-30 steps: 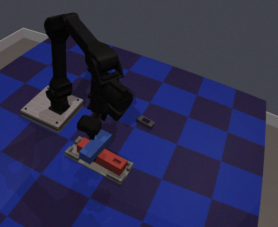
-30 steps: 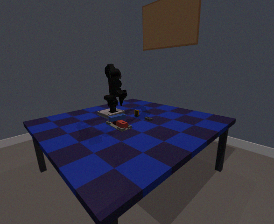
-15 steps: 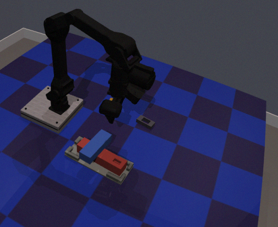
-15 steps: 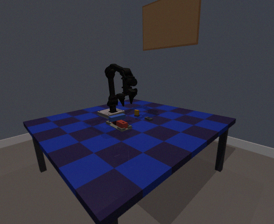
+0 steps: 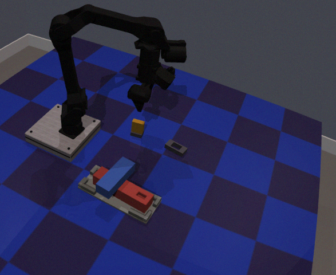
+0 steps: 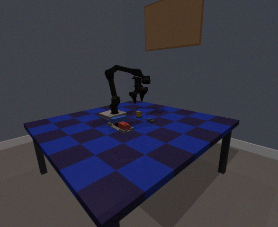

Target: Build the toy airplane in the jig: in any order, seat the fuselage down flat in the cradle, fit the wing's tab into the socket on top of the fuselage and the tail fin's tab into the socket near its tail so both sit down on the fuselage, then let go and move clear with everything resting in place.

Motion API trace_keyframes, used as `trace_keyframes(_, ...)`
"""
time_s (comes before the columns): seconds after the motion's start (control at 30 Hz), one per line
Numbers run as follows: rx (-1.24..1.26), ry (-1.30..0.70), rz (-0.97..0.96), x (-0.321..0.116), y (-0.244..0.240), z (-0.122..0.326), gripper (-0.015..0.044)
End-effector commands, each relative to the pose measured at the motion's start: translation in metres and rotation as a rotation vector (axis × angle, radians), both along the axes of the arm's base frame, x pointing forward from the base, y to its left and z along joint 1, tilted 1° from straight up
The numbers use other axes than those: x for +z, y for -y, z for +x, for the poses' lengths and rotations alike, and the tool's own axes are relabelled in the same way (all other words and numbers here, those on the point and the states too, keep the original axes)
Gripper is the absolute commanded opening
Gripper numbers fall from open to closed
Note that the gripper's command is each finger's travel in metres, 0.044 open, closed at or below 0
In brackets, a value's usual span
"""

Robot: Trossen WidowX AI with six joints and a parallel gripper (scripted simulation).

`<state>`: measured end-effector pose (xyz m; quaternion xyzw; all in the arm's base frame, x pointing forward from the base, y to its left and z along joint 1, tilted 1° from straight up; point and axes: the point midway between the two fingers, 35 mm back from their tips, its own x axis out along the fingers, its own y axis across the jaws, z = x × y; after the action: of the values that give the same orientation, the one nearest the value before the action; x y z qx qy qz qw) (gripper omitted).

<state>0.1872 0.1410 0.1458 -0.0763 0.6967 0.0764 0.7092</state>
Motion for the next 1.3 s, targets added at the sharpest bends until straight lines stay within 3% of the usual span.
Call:
trace_keyframes(0.0,-0.013,-0.007,-0.005,-0.002,-0.011,-0.015,0.0440)
trace_keyframes(0.17,-0.013,-0.007,-0.005,-0.010,-0.011,-0.015,0.0440)
trace_keyframes(0.33,-0.013,-0.007,-0.005,-0.058,-0.011,-0.015,0.0440)
trace_keyframes(1.27,-0.013,-0.007,-0.005,-0.098,-0.011,-0.013,0.0440)
